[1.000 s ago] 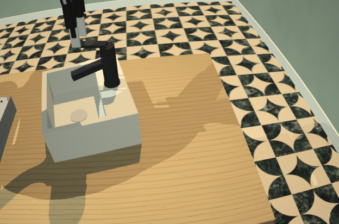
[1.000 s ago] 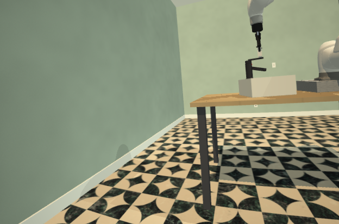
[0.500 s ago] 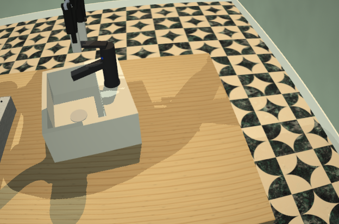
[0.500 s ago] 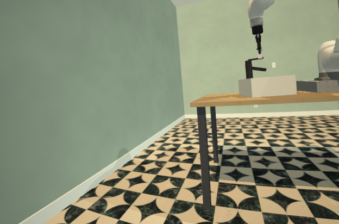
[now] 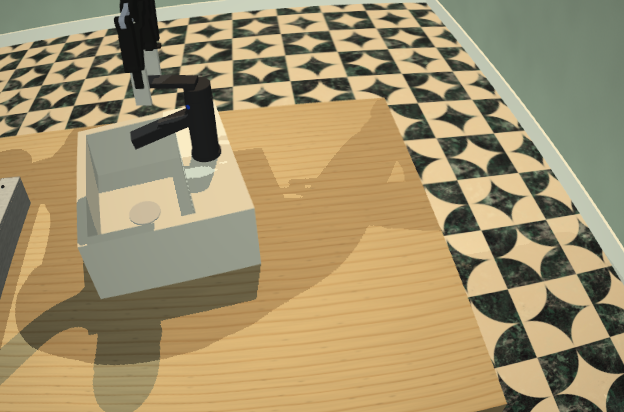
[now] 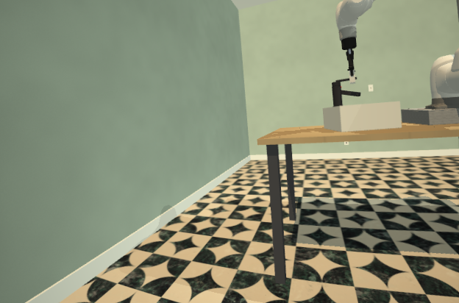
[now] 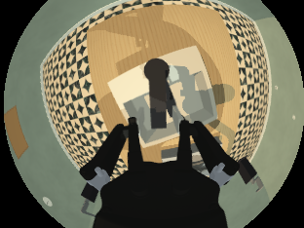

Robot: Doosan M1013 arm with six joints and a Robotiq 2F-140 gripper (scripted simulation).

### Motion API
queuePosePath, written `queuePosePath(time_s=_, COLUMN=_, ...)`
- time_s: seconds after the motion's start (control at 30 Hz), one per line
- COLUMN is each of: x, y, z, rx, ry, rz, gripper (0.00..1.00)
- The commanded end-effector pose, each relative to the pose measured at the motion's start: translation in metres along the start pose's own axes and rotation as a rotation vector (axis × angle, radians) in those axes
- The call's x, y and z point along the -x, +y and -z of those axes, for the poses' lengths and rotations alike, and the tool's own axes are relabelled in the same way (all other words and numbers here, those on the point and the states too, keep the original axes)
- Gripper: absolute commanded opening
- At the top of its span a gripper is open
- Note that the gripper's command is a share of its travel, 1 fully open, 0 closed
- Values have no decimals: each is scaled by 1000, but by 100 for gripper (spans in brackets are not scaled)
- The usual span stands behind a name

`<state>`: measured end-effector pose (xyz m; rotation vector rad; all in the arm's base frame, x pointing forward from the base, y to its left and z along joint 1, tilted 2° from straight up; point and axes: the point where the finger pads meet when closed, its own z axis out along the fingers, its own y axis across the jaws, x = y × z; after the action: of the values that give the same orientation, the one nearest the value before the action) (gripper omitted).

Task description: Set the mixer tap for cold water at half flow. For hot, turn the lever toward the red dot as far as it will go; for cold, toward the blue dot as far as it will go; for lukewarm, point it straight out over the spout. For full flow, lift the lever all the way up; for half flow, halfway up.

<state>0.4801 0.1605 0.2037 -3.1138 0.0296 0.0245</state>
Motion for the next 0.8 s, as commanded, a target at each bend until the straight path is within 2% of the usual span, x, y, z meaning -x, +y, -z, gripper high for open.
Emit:
queuePosePath(time_s=0.0, x=0, y=0, z=-3, rx=0, ry=0, rz=0, gripper=39)
queuePosePath(time_s=0.77, x=0, y=0, z=-7, rx=0, ry=0, rz=0, gripper=39)
